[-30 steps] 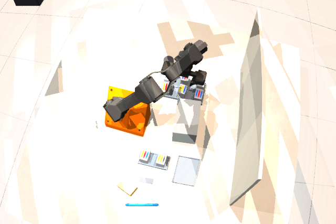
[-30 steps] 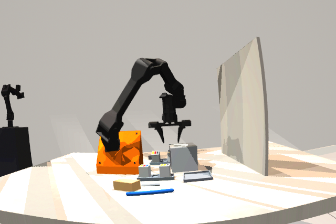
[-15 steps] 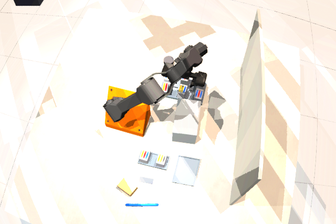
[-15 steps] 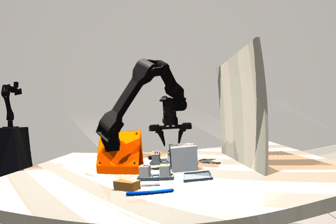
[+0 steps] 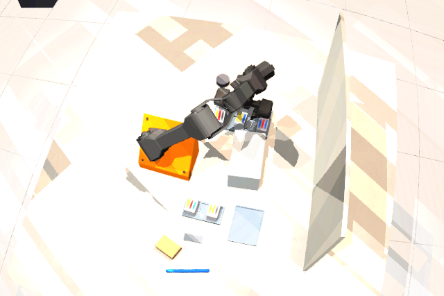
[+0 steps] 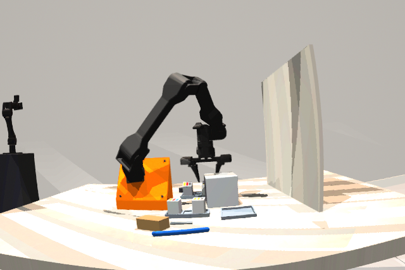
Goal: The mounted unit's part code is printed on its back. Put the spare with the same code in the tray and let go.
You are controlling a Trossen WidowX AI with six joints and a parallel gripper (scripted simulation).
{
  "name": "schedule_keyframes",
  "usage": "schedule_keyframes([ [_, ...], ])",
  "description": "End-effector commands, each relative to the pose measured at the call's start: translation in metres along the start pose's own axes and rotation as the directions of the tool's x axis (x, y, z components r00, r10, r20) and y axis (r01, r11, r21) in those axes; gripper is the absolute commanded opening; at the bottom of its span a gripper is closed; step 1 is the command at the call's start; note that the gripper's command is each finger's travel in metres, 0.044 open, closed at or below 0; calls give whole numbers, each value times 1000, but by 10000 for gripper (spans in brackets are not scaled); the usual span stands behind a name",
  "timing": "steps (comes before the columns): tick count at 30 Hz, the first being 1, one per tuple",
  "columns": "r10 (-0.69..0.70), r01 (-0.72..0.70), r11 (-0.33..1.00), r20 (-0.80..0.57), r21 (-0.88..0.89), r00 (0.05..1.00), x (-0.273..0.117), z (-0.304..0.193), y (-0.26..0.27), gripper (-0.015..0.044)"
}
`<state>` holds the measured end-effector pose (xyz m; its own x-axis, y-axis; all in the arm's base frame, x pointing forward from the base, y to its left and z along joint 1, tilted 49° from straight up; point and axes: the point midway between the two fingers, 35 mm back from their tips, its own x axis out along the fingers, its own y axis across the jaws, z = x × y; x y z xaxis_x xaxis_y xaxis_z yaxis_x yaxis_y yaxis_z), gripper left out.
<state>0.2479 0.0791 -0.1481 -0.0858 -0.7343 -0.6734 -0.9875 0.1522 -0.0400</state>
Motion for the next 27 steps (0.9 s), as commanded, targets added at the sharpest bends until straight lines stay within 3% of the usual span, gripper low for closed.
schedule_keyframes([
  [1, -4, 4, 1000, -2, -4, 1000, 6, -1, -1, 300],
  [27, -4, 4, 1000, -6, -3, 1000, 43, -4, 2, 300],
])
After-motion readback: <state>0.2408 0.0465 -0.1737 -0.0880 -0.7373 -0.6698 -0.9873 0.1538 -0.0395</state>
